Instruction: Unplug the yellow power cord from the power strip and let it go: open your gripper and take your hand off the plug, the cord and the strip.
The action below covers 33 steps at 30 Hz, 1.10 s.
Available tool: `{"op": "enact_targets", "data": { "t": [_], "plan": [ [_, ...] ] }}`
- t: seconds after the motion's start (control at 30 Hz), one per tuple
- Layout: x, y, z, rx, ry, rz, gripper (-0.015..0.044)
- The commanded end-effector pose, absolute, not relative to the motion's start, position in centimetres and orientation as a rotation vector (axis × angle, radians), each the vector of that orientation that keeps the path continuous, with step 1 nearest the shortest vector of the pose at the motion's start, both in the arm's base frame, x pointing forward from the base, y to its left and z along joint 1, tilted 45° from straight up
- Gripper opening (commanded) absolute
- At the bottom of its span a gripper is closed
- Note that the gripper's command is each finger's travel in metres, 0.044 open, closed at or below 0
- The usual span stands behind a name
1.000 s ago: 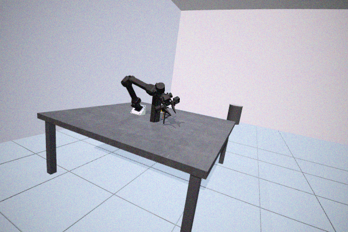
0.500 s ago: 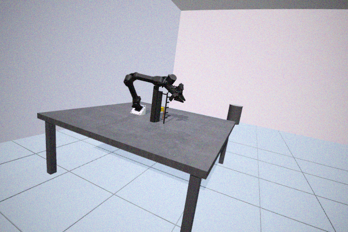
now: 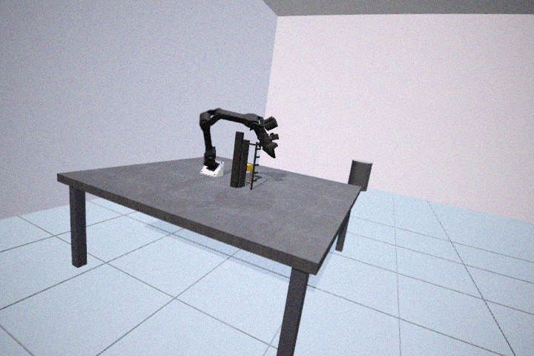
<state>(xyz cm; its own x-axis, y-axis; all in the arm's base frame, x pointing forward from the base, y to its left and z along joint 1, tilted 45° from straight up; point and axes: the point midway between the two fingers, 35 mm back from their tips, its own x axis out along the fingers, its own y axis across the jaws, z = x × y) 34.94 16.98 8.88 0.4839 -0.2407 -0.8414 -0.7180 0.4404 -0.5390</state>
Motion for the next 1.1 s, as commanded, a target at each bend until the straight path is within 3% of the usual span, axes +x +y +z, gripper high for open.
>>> {"op": "enact_targets", "data": {
  "t": [0.0, 0.23, 1.07],
  "plan": [
    [31.7, 15.7, 6.5, -1.321, 1.242, 0.463, 0.016],
    [24.8, 12.0, 5.0, -1.799, 1.65, 0.684, 0.016],
    [24.7, 10.5, 6.4, -1.811, 1.661, 0.69, 0.016]
  ]
}}
